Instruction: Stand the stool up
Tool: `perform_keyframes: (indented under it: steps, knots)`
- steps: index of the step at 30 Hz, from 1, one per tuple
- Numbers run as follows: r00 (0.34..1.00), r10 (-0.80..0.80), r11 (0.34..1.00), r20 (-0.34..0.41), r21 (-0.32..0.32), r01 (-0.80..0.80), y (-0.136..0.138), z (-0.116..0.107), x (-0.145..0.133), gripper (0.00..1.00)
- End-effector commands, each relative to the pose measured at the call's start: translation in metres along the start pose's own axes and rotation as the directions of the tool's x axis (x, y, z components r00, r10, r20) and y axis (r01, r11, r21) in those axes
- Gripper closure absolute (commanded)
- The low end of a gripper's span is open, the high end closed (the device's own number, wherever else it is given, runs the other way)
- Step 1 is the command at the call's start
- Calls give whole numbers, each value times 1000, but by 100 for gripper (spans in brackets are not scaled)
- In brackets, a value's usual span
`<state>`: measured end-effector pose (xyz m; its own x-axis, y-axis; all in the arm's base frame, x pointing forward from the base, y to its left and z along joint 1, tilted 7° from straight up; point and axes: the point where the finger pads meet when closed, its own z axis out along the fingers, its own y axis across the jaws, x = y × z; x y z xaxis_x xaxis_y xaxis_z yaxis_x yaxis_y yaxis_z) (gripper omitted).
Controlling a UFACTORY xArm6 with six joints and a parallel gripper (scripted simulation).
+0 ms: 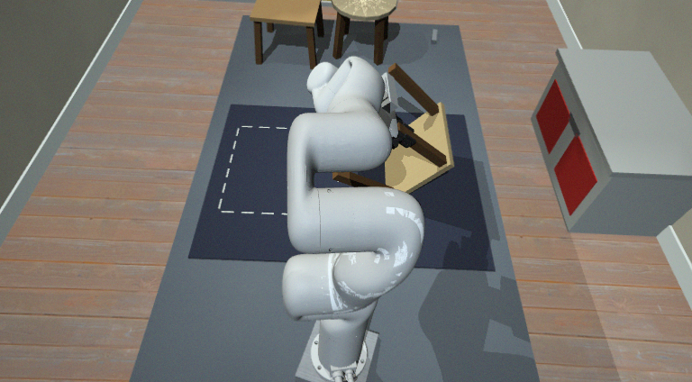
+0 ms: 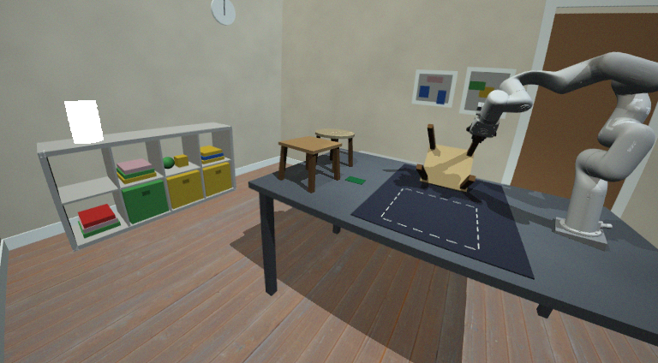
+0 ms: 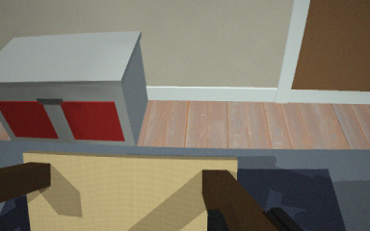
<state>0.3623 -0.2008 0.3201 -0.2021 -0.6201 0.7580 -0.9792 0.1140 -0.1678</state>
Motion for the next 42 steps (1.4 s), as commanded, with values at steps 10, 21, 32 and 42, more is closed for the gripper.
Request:
perform_keyframes:
  steps: [10, 21, 32, 42]
  knots:
    - [992, -9, 1000, -125, 1, 9, -3, -26, -25, 71]
    - [964, -22, 1000, -265, -3, 22, -6, -51, -57, 71]
    - [923, -33, 999, -384, -8, 33, -8, -69, -89, 71]
    - [895, -39, 999, -445, -11, 38, -9, -77, -106, 71]
